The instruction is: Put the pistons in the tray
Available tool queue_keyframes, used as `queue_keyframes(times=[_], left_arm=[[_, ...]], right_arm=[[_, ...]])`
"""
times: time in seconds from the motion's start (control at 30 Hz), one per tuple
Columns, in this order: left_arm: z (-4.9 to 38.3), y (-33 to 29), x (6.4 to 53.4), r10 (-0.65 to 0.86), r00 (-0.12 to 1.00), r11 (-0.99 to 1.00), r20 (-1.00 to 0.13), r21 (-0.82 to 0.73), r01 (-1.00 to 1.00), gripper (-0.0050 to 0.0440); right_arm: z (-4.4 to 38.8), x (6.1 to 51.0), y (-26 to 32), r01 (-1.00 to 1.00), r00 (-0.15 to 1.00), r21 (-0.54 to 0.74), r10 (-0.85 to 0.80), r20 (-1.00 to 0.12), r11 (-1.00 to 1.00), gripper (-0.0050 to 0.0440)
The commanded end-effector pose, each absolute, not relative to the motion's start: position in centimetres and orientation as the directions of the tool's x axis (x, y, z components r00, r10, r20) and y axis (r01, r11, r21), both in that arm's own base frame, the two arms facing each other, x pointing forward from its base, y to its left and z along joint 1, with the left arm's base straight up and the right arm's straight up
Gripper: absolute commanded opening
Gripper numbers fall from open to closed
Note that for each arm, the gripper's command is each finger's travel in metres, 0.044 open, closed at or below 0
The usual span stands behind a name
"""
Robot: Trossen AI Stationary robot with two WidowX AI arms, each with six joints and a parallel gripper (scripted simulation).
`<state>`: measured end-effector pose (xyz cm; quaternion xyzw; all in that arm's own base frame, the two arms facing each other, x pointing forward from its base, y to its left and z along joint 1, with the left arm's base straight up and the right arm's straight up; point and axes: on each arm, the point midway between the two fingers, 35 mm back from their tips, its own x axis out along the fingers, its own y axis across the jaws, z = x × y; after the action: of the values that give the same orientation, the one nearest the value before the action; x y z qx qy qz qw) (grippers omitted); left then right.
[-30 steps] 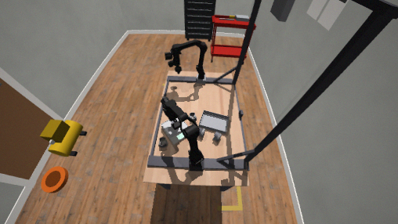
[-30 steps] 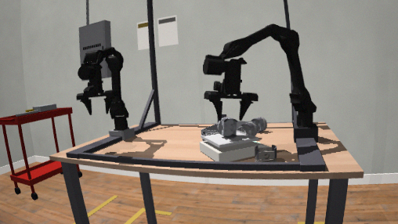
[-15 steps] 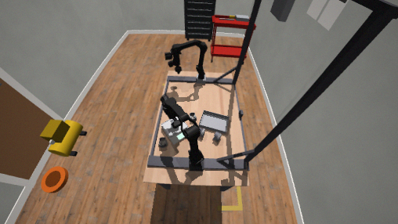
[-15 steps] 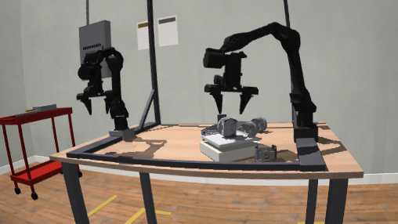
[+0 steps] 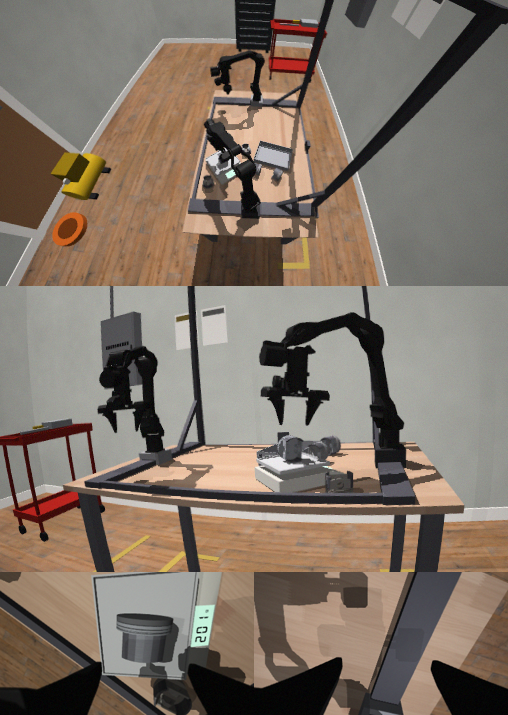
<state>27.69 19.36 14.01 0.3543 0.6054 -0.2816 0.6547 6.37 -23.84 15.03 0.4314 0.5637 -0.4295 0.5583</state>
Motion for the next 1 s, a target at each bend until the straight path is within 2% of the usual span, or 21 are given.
queue_keyframes(times=[0.0,0.47,0.53,0.97], left_arm=[[15.69,19.7,27.97,0.094,0.142,0.629,-0.985,0.169,0.759,0.0378],[15.21,19.67,28.07,0.085,0.096,0.868,-0.992,0.121,0.481,0.0378],[15.21,19.67,28.07,0.085,0.096,0.868,-0.992,0.121,0.481,0.0378],[15.2,19.7,28.05,0.074,0.067,0.984,-0.995,0.084,0.159,0.0378]], right_arm=[[15.85,6.48,-24.31,0.966,0.006,0.0,-0.023,-1.0,0.258,0.04],[15.85,6.48,-24.31,0.966,0.006,0.0,-0.023,-1.0,0.258,0.04],[15.85,6.48,-24.31,0.966,0.006,0.0,-0.023,-1.0,0.258,0.04],[15.85,6.48,-24.31,0.966,0.006,0.0,-0.023,-1.0,0.258,0.04]])
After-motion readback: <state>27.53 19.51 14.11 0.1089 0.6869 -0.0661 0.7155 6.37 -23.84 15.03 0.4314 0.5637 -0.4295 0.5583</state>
